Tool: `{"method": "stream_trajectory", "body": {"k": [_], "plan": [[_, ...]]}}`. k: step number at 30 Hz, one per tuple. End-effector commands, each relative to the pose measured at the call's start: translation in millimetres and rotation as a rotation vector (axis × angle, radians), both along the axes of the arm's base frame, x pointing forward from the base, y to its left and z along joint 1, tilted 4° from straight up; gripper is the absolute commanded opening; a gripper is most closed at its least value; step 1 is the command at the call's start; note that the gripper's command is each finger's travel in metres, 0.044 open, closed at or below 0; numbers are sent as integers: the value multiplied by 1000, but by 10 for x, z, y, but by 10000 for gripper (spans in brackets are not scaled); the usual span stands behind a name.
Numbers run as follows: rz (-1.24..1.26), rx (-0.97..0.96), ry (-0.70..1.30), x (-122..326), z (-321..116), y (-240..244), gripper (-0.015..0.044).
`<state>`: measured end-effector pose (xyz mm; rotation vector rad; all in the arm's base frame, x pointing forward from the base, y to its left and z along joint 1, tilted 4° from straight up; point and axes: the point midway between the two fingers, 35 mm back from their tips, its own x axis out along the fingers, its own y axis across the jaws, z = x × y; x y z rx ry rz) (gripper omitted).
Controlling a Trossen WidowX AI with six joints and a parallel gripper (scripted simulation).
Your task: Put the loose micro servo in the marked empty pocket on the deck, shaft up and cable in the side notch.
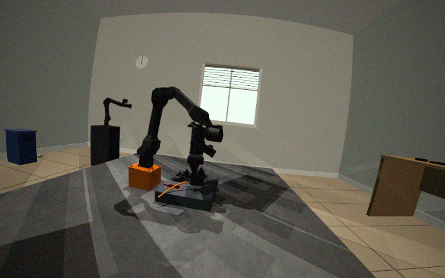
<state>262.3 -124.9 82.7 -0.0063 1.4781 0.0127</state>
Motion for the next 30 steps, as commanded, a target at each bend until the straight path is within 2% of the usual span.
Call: {"method": "stream_trajectory", "body": {"k": [1,4,12,30], "plan": [[-122,8,-4,2,10,-2,0],[-202,16,-4,2,10,-2,0],[-207,17,-3,-65,3,12,0],[-207,17,4,-838,-75,171,0]]}}
